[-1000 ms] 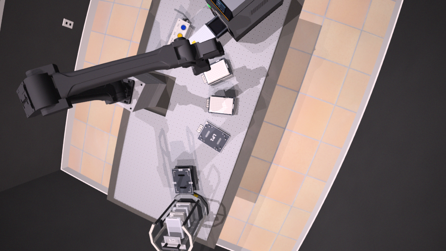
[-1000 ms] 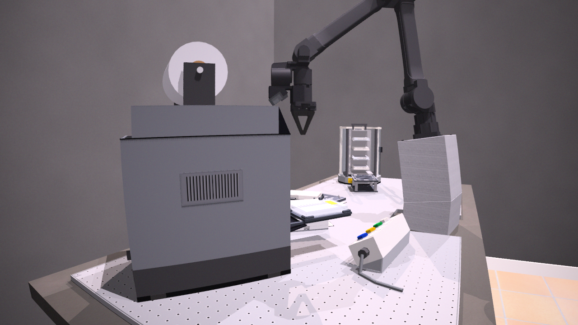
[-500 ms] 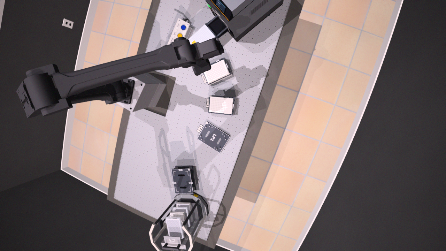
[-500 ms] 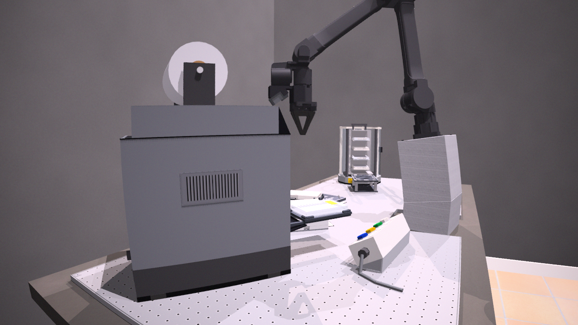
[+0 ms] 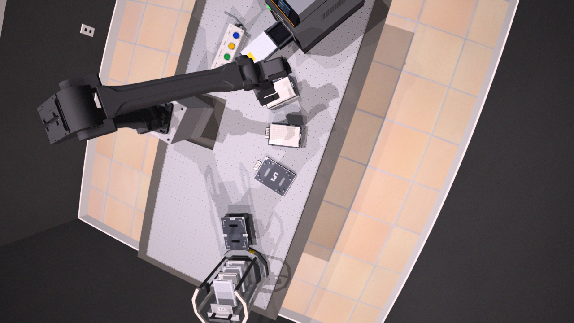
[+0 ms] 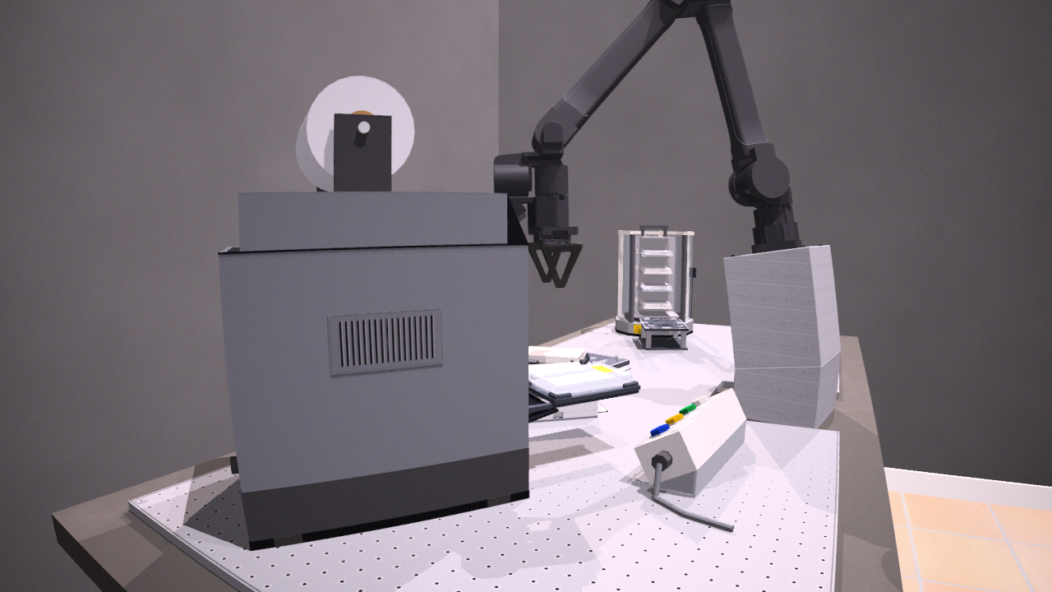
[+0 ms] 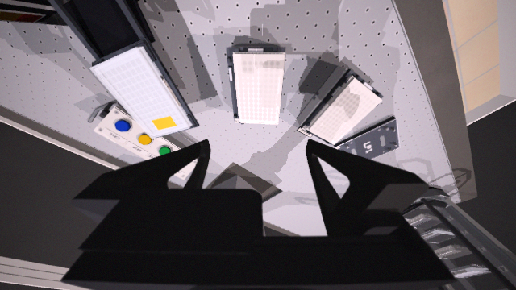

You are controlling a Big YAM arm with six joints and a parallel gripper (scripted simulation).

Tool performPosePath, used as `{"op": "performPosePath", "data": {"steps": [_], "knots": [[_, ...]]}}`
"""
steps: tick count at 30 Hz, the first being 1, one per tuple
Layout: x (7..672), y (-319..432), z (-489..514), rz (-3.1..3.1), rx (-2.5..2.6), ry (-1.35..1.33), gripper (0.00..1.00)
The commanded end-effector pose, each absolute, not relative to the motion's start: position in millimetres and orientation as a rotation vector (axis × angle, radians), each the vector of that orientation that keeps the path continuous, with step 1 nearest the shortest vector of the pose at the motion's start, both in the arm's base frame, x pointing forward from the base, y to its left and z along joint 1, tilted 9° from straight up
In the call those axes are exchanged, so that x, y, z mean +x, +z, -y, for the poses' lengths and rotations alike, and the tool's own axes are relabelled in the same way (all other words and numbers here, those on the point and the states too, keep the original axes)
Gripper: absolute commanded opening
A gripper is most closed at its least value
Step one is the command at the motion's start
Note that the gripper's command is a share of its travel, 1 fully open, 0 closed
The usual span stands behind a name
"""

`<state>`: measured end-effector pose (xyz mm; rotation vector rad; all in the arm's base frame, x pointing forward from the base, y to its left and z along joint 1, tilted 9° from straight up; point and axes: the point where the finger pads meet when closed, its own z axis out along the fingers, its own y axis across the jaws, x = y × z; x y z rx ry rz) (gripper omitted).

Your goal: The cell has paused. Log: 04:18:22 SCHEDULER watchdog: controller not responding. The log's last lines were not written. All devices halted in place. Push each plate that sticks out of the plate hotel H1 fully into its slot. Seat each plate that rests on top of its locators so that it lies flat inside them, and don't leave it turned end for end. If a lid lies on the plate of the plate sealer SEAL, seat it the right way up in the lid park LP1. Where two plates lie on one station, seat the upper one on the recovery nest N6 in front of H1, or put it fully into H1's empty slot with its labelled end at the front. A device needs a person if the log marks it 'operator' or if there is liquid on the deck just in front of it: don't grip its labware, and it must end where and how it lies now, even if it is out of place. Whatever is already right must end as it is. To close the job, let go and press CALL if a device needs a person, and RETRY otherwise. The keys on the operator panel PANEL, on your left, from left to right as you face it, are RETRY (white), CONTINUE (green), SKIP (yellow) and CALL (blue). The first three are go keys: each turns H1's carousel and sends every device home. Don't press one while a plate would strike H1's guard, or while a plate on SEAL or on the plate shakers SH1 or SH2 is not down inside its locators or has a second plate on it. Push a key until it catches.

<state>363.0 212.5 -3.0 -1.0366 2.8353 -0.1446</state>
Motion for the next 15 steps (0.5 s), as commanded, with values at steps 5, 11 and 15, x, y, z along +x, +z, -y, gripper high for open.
{"op": "performPosePath", "data": {"steps": [5,11,15], "knots": [[373,-36,-209,-2.823,-1.035,-0.136,1.0],[383,-62,-211,-2.812,-1.03,-0.132,1.0],[388,-66,-214,-2.797,-1.029,-0.126,1.0]]}}
